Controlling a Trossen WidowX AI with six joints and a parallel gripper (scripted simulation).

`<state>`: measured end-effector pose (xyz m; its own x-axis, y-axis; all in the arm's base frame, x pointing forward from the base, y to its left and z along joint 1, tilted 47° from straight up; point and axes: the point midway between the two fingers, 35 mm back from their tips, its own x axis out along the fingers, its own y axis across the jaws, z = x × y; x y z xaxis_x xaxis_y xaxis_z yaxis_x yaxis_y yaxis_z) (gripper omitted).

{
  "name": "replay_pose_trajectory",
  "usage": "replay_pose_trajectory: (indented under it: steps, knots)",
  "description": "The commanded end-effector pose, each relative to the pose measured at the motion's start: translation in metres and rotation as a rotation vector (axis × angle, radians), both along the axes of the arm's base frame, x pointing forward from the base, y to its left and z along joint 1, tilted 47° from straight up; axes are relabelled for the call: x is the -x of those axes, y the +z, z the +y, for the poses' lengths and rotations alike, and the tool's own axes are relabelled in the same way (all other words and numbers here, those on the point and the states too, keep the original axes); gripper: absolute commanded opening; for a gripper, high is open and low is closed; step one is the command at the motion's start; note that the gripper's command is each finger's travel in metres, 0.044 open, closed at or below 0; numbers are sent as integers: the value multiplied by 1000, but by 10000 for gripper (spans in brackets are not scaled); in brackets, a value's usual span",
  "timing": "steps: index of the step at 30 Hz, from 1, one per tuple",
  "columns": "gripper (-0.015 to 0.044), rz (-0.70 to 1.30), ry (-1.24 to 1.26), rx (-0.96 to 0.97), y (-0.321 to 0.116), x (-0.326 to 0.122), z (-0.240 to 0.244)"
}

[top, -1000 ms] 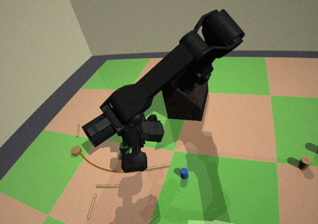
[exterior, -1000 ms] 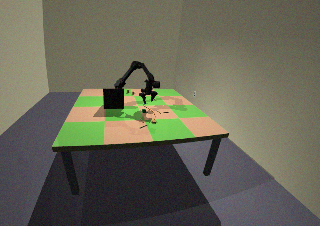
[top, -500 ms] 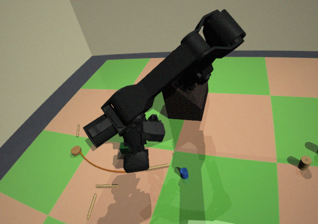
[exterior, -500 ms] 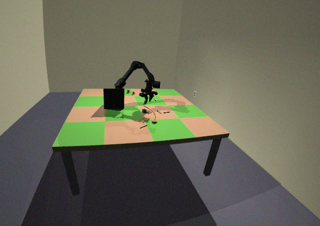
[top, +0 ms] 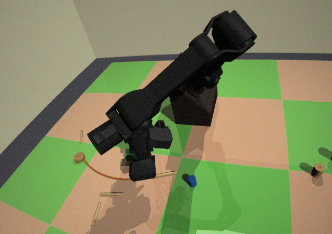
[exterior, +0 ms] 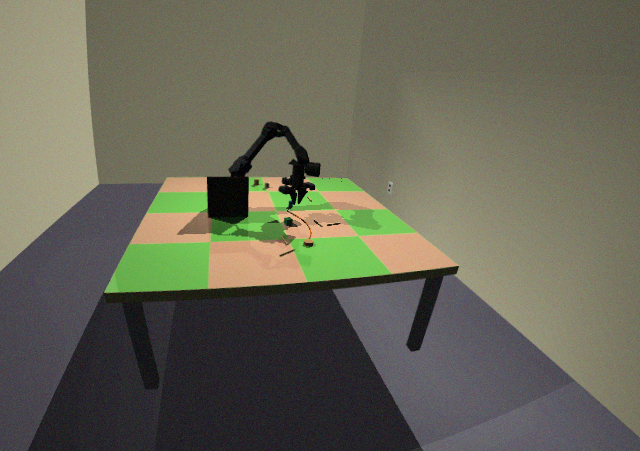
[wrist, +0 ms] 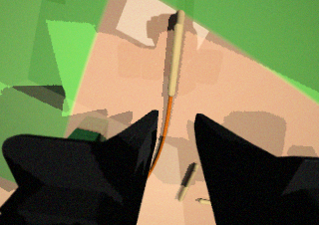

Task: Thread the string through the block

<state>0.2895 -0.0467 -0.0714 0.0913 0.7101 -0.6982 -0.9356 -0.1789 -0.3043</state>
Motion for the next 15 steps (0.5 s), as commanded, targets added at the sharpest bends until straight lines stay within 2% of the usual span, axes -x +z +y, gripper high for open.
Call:
replay_pose_trajectory:
  steps: [1, 15]
  knots:
    - [124, 6, 0, -6, -5, 1, 6]
    - [124, 6, 0, -6, -21, -2, 23]
